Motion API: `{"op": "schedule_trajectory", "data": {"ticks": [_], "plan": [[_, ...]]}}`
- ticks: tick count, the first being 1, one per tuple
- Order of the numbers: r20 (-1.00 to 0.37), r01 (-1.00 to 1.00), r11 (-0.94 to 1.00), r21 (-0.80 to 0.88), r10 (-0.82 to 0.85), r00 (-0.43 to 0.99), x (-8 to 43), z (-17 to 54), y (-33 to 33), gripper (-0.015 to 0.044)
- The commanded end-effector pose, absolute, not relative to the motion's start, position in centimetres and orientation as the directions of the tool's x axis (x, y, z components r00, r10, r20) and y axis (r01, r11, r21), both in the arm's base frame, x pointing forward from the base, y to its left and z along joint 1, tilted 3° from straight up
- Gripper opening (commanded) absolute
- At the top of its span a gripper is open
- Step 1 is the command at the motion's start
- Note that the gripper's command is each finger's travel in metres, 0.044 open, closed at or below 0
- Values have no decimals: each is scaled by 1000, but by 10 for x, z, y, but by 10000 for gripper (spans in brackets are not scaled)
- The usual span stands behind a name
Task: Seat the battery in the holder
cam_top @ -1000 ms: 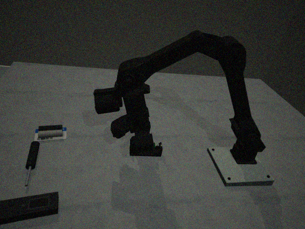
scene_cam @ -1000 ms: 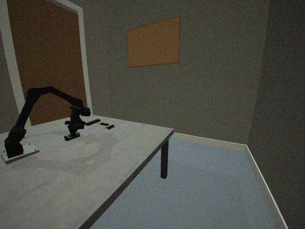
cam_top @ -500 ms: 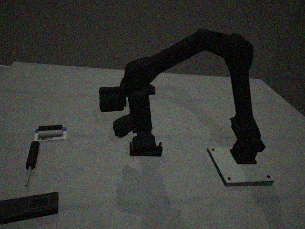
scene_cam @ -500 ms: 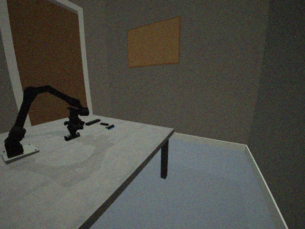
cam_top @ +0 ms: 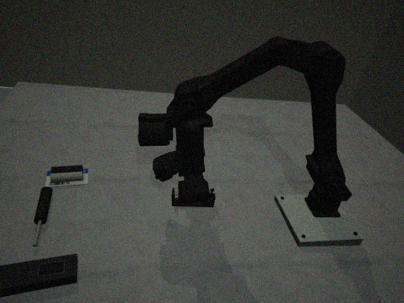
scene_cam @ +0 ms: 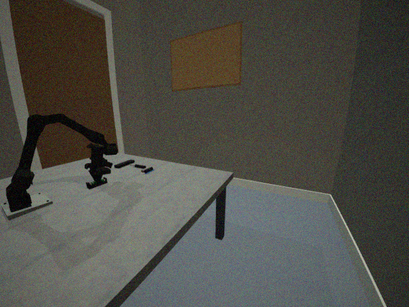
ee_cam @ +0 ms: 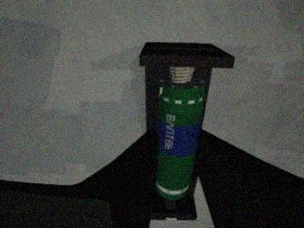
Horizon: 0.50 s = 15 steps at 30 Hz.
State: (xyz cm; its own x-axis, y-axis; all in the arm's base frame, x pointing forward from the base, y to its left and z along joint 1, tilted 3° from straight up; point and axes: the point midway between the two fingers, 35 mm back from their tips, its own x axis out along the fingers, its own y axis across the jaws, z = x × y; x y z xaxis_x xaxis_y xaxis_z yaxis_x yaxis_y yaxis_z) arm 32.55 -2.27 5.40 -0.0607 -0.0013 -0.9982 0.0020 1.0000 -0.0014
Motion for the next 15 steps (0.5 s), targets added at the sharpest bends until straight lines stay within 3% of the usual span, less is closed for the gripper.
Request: {"op": "schedule_trajectory", "data": {"ticks": [1, 15], "plan": [[-1000, -3, 1000, 0, 0, -29, 327, 54, -22, 67], [-1000, -4, 1000, -1, -1, -11, 321, 53, -22, 67]]}}
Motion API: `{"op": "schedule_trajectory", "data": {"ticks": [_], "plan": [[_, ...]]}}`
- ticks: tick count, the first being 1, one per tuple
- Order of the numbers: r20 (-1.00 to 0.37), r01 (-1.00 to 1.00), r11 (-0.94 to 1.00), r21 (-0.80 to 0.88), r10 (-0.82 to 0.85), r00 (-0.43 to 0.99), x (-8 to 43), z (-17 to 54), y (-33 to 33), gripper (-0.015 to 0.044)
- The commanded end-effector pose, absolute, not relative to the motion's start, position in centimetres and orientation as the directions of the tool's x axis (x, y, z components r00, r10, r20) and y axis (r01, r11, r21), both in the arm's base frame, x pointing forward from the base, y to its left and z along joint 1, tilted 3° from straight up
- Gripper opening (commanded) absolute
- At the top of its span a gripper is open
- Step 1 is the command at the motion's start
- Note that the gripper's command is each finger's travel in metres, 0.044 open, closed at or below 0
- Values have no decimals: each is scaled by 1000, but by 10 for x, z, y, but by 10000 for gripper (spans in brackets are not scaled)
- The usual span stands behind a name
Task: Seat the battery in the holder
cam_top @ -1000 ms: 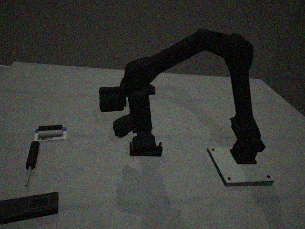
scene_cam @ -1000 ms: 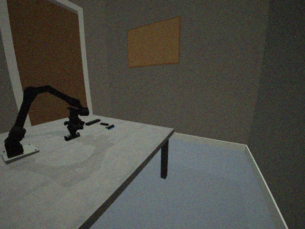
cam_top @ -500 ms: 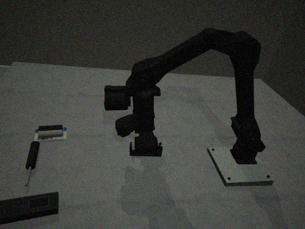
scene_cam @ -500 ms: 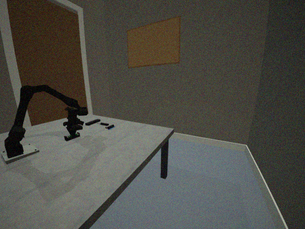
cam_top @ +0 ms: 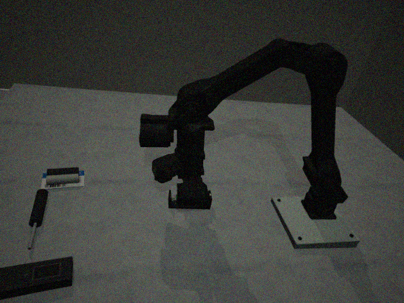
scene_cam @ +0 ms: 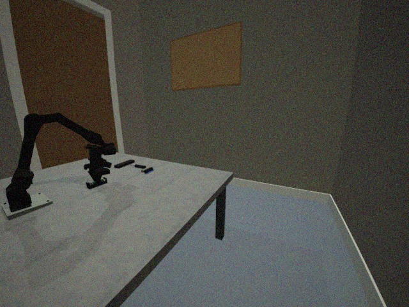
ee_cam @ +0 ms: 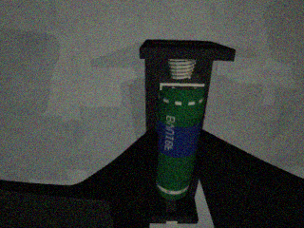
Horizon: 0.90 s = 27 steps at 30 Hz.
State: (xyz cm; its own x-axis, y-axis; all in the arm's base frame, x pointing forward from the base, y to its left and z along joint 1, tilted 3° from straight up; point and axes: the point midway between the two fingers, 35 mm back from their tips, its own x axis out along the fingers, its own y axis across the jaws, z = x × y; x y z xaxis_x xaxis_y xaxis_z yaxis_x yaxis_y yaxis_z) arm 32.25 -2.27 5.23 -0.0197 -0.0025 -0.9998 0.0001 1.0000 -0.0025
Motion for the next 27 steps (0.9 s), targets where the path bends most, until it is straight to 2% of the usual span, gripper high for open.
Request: {"op": "schedule_trajectory", "data": {"ticks": [1, 27], "plan": [[-1000, -4, 1000, -1, -1, -11, 320, 53, -22, 67], [-1000, -5, 1000, -3, -3, -11, 311, 51, -22, 67]]}}
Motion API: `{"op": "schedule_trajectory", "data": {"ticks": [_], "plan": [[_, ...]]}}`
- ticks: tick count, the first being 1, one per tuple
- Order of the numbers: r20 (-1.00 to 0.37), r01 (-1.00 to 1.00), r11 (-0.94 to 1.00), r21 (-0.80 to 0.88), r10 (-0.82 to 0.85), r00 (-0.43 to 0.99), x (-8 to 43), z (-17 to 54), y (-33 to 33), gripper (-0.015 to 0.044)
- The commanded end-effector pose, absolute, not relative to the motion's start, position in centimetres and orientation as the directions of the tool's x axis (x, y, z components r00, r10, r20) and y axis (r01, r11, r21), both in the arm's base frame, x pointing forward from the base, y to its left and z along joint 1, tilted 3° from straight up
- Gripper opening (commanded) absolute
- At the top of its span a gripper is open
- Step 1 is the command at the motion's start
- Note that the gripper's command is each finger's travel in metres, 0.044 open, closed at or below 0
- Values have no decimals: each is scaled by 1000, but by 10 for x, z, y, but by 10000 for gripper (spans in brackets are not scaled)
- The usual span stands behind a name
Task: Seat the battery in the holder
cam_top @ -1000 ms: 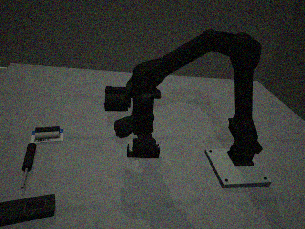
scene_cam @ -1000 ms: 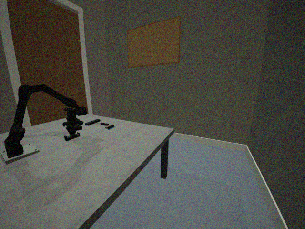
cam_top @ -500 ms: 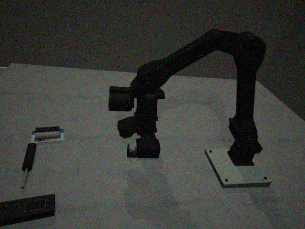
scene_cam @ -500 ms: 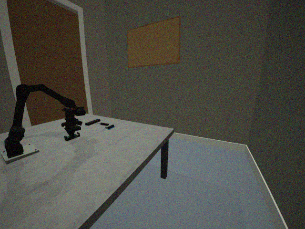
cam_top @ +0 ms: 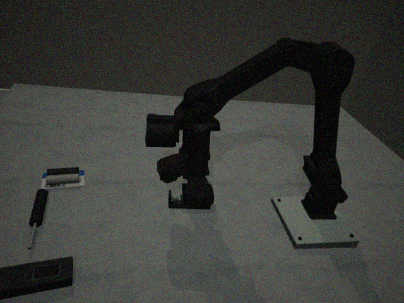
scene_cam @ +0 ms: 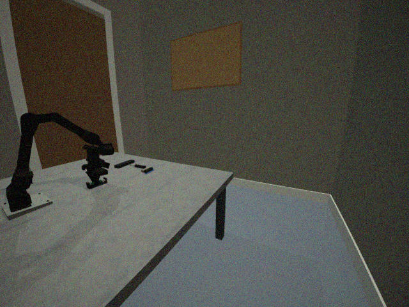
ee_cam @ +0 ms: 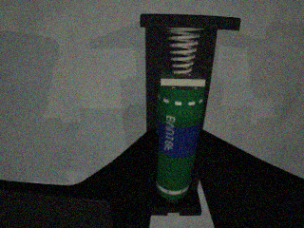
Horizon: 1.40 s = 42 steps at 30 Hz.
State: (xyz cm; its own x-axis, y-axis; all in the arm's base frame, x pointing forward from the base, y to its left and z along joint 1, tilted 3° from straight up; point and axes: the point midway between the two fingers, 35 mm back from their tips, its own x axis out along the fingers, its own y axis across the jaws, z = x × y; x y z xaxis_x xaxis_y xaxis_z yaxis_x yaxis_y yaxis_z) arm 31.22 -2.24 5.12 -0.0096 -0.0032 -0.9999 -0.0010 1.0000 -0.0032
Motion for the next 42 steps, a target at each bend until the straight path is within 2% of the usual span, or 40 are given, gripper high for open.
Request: {"op": "schedule_trajectory", "data": {"ticks": [1, 4, 20, 30, 42], "plan": [[-1000, -5, 1000, -3, -3, -11, 311, 51, -22, 93], [-1000, -5, 1000, -3, -3, -11, 311, 51, -22, 169], [-1000, -1, 1000, -2, -2, -10, 311, 66, -22, 169], [-1000, 0, 1000, -2, -2, -10, 305, 132, -21, 432], [-1000, -1, 1000, -2, -2, -10, 304, 138, -21, 440]]}}
